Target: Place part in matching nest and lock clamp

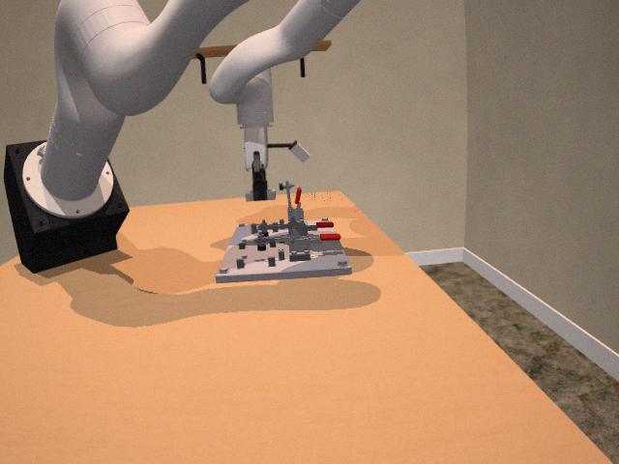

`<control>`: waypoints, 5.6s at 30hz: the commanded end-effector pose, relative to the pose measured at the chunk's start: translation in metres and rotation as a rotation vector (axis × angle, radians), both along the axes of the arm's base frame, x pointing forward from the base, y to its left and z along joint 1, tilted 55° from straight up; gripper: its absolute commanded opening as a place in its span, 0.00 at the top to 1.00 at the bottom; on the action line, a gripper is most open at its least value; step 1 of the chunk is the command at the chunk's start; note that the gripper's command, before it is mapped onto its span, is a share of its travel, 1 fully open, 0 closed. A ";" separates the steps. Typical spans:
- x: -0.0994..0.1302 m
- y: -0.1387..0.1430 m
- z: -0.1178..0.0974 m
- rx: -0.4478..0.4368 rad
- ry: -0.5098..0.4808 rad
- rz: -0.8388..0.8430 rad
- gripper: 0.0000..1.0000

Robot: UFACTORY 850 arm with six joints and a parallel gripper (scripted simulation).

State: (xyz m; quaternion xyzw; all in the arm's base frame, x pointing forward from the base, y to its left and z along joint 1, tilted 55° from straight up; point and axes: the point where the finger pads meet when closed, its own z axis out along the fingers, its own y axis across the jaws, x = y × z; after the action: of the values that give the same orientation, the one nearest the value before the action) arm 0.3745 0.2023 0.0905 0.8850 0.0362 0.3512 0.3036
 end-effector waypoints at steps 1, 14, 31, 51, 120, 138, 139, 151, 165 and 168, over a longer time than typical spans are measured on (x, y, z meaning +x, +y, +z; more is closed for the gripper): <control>-0.001 -0.009 0.006 0.001 0.000 0.001 1.00; -0.002 -0.021 0.014 0.001 0.000 0.001 1.00; -0.002 -0.022 0.014 0.001 0.000 0.001 1.00; -0.002 -0.022 0.014 0.001 0.000 0.001 1.00; 0.037 -0.048 -0.013 0.001 0.000 0.001 1.00; 0.037 -0.048 -0.013 0.001 0.000 0.001 1.00; 0.037 -0.048 -0.013 0.001 0.000 0.001 1.00; 0.039 -0.051 -0.015 0.001 0.000 0.001 1.00; 0.040 -0.052 -0.015 0.001 0.000 0.001 1.00; 0.040 -0.052 -0.015 0.001 0.000 0.001 1.00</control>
State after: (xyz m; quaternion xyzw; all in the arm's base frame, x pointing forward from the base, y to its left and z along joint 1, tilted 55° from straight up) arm 0.4144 0.1498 0.0750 0.8851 0.0364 0.3513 0.3032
